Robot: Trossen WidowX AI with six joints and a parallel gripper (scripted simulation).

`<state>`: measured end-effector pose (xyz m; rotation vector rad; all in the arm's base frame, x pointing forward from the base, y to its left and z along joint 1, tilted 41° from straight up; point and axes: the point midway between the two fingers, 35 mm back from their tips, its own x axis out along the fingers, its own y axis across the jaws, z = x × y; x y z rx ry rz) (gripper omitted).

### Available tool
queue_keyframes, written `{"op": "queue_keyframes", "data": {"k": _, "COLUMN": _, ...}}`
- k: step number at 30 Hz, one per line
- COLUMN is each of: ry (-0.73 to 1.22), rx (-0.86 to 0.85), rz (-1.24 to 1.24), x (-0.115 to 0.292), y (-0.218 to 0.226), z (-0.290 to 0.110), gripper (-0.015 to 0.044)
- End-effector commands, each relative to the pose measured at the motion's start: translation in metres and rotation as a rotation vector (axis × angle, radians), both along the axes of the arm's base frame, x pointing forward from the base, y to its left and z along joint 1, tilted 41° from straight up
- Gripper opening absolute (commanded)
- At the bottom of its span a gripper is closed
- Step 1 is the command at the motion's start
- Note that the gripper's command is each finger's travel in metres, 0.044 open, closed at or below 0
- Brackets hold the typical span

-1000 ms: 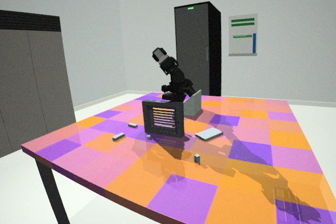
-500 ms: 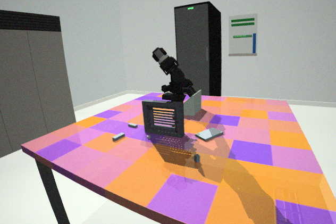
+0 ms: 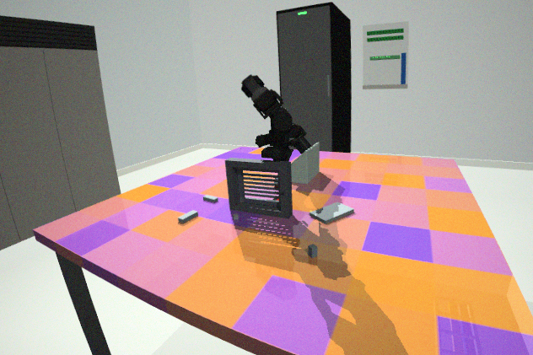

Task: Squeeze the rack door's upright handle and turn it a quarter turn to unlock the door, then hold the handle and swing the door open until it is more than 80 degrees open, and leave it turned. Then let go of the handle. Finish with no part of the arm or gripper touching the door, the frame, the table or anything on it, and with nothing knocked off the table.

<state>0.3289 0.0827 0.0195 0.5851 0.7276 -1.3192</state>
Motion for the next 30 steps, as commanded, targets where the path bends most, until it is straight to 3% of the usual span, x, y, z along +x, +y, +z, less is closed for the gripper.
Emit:
{"op": "queue_keyframes", "data": {"k": 1, "ry": 0.062, "rx": -0.012, "rz": 0.072, "x": -0.005, "y": -0.003, "z": 0.002, "gripper": 0.0025}}
{"op": "queue_keyframes", "data": {"k": 30, "ry": 0.434, "rx": -0.065, "rz": 0.503, "x": -0.047, "y": -0.038, "z": 0.026, "gripper": 0.0025}}
